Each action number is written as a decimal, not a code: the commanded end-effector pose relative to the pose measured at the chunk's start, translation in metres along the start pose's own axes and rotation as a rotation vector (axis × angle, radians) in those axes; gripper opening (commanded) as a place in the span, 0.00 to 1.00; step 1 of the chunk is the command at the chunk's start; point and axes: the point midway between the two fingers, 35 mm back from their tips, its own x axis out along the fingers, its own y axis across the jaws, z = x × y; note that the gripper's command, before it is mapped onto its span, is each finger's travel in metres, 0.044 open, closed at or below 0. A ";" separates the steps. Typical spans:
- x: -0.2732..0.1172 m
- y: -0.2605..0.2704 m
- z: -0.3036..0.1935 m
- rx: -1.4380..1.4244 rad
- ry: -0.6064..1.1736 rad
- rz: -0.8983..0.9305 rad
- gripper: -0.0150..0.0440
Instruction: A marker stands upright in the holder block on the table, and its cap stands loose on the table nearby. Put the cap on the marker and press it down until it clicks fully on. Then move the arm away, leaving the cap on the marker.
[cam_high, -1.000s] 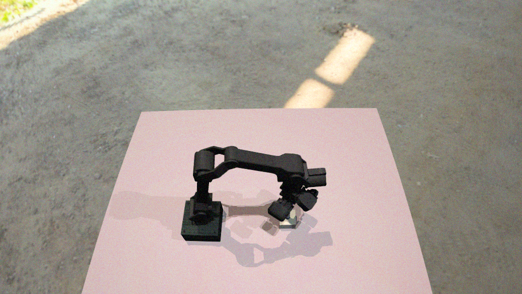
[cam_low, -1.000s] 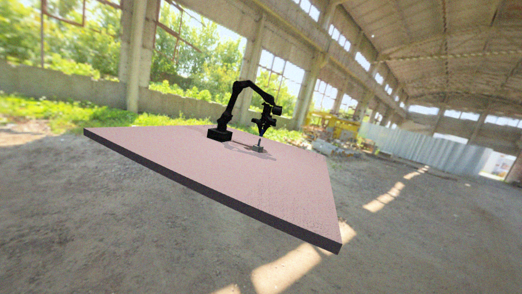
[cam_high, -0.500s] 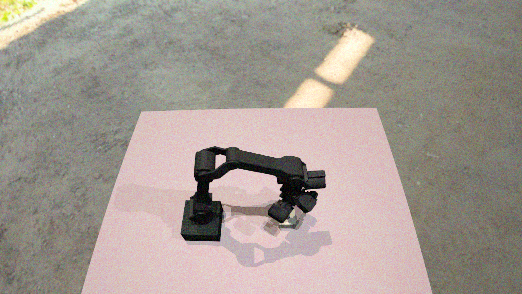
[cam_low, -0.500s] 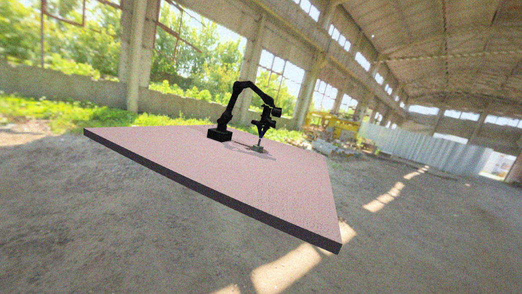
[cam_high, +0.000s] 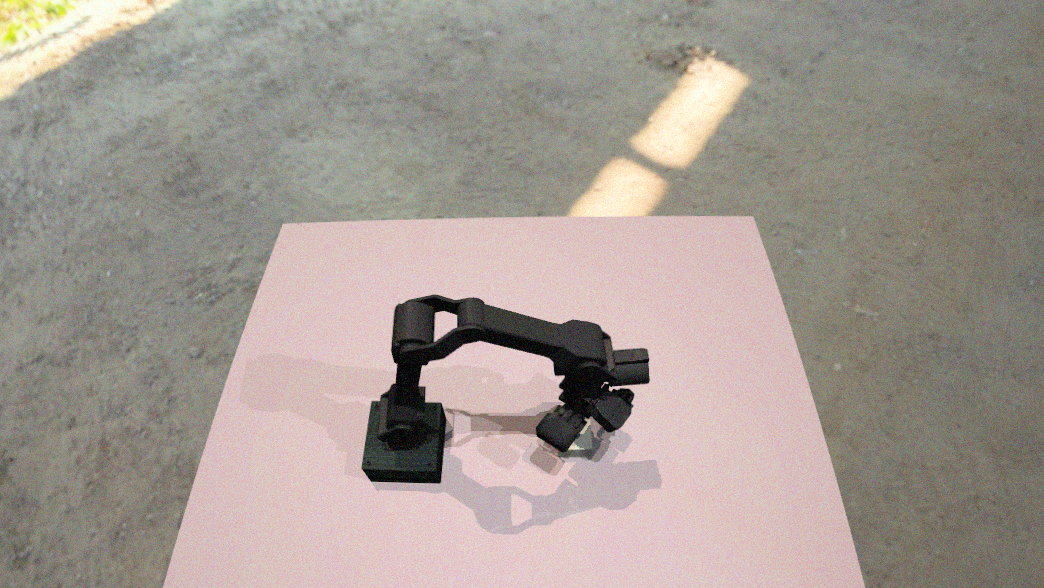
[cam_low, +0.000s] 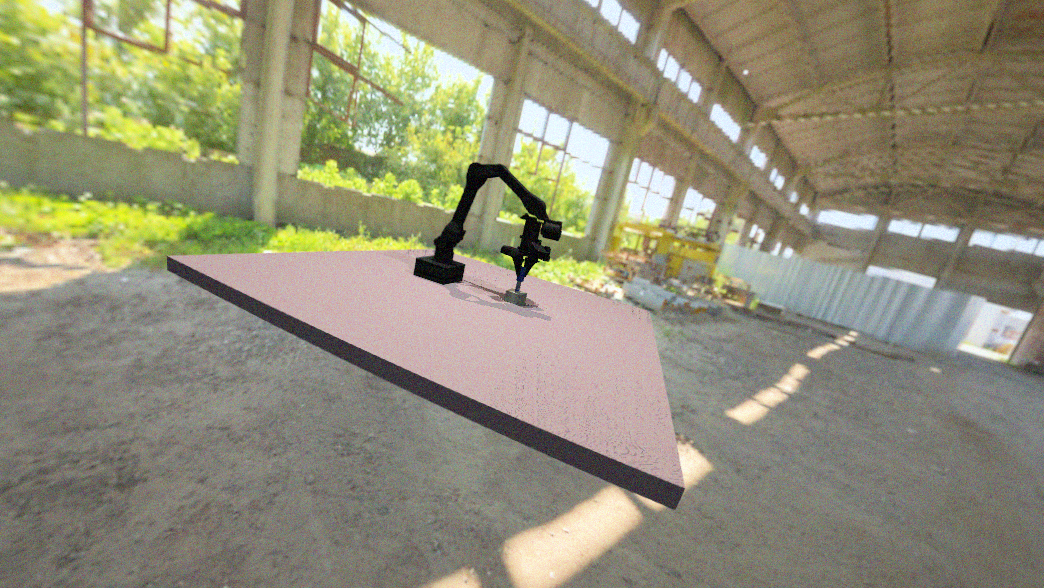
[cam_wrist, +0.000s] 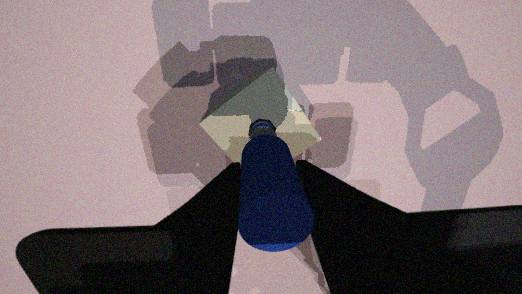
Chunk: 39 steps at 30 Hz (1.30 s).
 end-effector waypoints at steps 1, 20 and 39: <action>0.012 0.001 0.000 -0.007 0.005 -0.001 0.25; 0.027 0.000 -0.001 -0.007 0.005 -0.001 0.25; 0.026 0.000 -0.001 0.000 0.004 -0.003 0.92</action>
